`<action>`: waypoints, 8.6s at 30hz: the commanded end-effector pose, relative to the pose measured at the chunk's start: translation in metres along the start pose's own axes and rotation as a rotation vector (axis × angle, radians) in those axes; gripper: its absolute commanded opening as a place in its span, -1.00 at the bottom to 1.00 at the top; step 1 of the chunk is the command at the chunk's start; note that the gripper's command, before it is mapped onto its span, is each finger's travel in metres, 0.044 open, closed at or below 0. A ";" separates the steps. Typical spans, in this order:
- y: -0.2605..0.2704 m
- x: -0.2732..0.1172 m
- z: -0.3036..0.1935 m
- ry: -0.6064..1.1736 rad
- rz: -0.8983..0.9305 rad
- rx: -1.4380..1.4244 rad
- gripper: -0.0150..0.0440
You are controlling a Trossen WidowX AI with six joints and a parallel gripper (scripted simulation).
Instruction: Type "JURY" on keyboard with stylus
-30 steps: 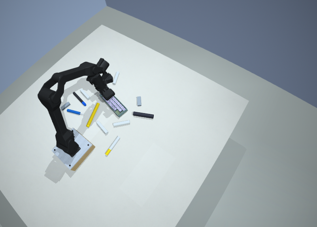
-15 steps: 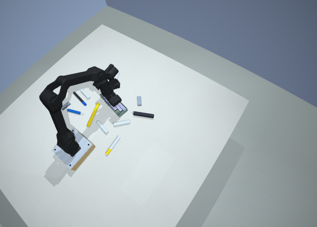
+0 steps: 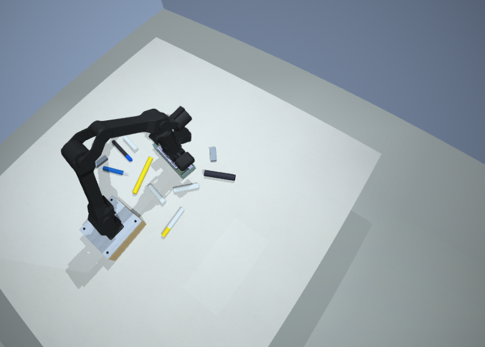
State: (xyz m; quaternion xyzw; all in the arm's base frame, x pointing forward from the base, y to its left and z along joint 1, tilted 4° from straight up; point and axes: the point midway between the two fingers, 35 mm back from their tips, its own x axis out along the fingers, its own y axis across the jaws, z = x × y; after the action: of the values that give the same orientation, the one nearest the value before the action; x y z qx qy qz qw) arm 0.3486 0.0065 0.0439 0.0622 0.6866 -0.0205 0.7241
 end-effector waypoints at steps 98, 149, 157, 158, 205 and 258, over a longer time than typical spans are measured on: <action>0.170 -0.025 -0.193 -0.290 -0.303 0.844 0.02; 0.177 -0.006 -0.224 -0.448 -0.260 1.009 0.02; 0.178 -0.001 -0.223 -0.448 -0.260 1.009 0.02; 0.178 -0.001 -0.223 -0.448 -0.260 1.009 0.02; 0.178 0.023 -0.224 -0.448 -0.260 1.009 0.02; 0.179 0.034 -0.225 -0.443 -0.256 1.008 -0.49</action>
State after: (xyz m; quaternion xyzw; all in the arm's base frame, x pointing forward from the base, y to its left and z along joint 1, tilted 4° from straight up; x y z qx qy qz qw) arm 0.1484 0.2124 0.0088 0.3107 0.4254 -0.4463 0.7234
